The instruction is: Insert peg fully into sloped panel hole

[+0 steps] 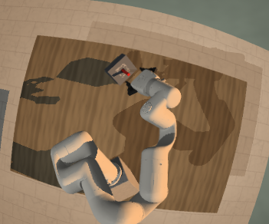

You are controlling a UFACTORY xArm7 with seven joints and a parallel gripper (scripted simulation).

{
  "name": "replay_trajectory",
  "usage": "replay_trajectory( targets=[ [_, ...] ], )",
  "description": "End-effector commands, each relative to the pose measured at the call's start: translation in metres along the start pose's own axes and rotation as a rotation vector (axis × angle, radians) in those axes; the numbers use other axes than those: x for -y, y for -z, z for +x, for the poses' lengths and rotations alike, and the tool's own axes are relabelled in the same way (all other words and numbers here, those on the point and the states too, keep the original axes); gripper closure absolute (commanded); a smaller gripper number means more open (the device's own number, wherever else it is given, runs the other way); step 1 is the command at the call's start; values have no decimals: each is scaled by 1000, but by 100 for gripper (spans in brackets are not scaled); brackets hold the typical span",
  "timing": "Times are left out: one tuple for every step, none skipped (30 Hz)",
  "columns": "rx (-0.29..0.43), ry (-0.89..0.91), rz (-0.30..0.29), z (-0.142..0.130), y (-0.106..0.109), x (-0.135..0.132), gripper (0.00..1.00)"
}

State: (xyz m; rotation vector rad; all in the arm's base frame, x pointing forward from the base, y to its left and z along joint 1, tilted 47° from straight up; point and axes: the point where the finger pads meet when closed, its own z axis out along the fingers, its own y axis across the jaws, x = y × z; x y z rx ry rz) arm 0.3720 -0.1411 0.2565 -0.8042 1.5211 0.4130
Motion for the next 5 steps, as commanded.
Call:
replay_trajectory(
  targets=[
    [-1, 2, 3, 0, 7, 2, 0],
    [-1, 2, 3, 0, 7, 2, 0],
    [-1, 2, 3, 0, 7, 2, 0],
    [-1, 2, 3, 0, 7, 2, 0],
    [-1, 2, 3, 0, 7, 2, 0]
  ],
)
